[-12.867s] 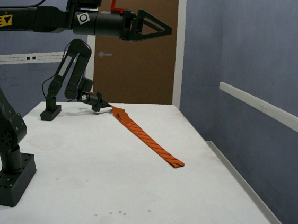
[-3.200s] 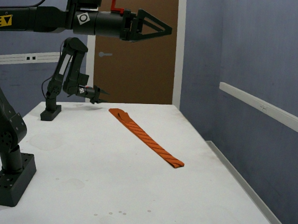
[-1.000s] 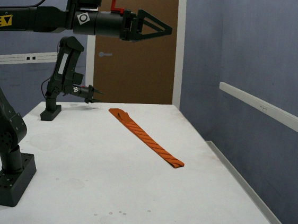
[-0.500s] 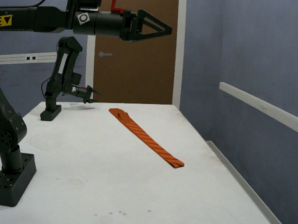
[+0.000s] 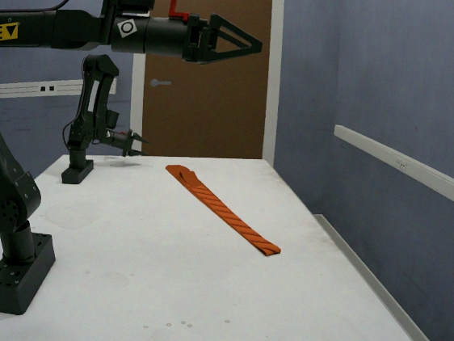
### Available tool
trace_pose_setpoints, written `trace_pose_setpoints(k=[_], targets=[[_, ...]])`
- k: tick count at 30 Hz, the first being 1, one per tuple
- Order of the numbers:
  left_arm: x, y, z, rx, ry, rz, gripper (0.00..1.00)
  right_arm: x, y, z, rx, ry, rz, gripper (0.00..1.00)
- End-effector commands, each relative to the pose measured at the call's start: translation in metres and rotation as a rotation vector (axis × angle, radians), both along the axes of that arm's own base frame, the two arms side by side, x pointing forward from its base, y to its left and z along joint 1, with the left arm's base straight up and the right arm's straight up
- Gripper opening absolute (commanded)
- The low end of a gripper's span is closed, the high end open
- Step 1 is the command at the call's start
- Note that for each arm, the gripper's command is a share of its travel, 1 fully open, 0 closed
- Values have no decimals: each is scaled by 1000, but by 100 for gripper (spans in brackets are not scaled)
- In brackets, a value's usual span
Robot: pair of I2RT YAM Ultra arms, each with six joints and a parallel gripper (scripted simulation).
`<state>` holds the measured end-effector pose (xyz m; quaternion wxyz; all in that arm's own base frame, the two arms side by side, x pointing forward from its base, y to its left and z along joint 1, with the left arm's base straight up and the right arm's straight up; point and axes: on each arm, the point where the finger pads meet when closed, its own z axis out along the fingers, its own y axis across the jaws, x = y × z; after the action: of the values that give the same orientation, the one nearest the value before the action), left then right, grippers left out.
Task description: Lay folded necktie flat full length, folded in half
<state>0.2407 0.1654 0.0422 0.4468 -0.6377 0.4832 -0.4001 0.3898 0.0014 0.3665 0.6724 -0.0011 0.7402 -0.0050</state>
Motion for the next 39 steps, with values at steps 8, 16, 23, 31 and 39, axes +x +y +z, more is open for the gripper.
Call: trace_pose_setpoints(k=[8,16,23,31,39], targets=[[-26,-27,6,98,-47,209,43,-7,0,33,10,-76,6,100],[-27,-27,6,98,-47,209,43,-7,0,33,10,-76,6,100],[-27,-27,9,98,-47,209,43,-7,0,33,10,-76,6,100],[-27,-27,20,98,-47,209,43,-7,0,33,10,-76,6,100],[-27,-27,39,98,-47,209,43,-7,0,33,10,-76,6,100]])
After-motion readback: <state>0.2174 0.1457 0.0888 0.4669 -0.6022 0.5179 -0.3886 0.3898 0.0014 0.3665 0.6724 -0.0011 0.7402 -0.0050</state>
